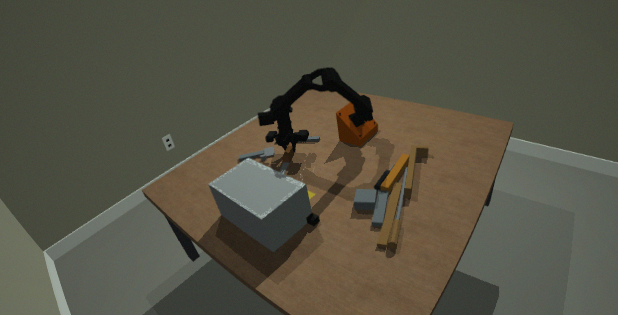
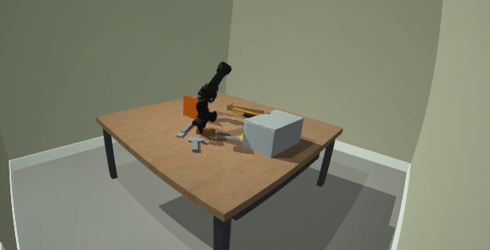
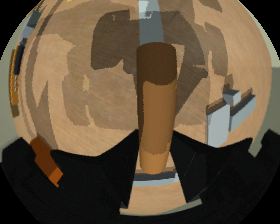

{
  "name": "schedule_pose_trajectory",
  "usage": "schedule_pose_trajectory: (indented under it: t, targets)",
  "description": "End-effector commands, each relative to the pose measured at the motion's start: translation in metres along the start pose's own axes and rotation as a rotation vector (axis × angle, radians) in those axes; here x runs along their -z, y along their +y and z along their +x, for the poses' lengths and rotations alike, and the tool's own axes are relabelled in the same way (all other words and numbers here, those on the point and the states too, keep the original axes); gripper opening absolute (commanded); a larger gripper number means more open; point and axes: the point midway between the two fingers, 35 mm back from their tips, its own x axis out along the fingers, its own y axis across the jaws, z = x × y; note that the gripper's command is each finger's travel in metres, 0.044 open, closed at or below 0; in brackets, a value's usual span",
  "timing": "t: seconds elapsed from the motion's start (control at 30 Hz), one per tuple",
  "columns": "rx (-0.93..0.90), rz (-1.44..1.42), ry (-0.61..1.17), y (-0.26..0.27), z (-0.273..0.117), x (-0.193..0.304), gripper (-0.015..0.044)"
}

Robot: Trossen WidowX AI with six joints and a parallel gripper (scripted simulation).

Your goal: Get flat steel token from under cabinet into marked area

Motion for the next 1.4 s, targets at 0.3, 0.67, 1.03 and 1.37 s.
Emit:
schedule_pose_trajectory:
  t: [0.3,0.67,1.03,1.37]
  targets:
    - [0.001,0.001,-0.005,-0.001,0.000,-0.027,0.0000]
    - [0.000,0.001,-0.006,-0.001,0.000,-0.051,0.0000]
    - [-0.001,0.001,-0.007,-0.001,0.000,-0.073,0.0000]
    - [-0.001,0.000,-0.008,-0.001,0.000,-0.091,0.0000]
